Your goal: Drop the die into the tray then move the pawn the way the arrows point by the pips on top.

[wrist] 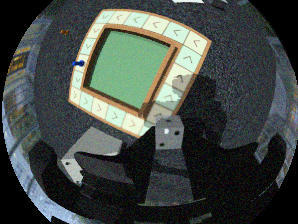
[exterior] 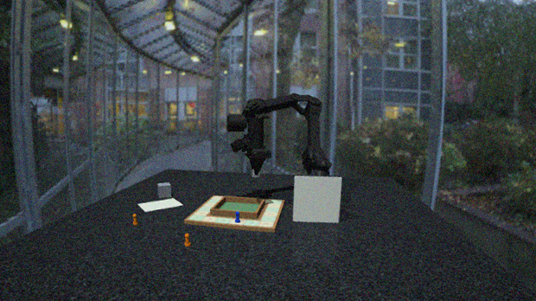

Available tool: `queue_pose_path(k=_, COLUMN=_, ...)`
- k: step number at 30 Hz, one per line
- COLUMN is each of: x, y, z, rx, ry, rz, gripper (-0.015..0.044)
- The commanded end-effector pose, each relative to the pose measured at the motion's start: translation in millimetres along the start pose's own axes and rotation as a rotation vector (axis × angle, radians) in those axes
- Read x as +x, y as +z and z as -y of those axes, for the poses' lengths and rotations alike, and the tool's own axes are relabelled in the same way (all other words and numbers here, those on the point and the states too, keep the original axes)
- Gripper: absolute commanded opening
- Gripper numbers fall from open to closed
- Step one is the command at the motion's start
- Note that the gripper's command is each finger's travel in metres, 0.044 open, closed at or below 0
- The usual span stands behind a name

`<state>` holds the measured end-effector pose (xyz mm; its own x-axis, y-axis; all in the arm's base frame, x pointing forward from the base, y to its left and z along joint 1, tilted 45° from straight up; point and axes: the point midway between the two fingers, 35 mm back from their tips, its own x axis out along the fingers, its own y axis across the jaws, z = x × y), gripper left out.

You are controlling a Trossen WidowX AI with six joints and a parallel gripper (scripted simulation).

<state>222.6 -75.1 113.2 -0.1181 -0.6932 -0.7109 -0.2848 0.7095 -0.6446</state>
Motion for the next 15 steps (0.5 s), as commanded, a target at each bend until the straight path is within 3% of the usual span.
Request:
queue_pose_path(k=1, x=0.9, y=12.5, z=-7.3, rx=-0.133, ry=0.005, rz=0.008, gripper=0.0)
queue_pose_path(k=15, x=11.9, y=47.2, z=-38.3, rx=-0.608, ry=0.004, rz=0.01, gripper=0.0)
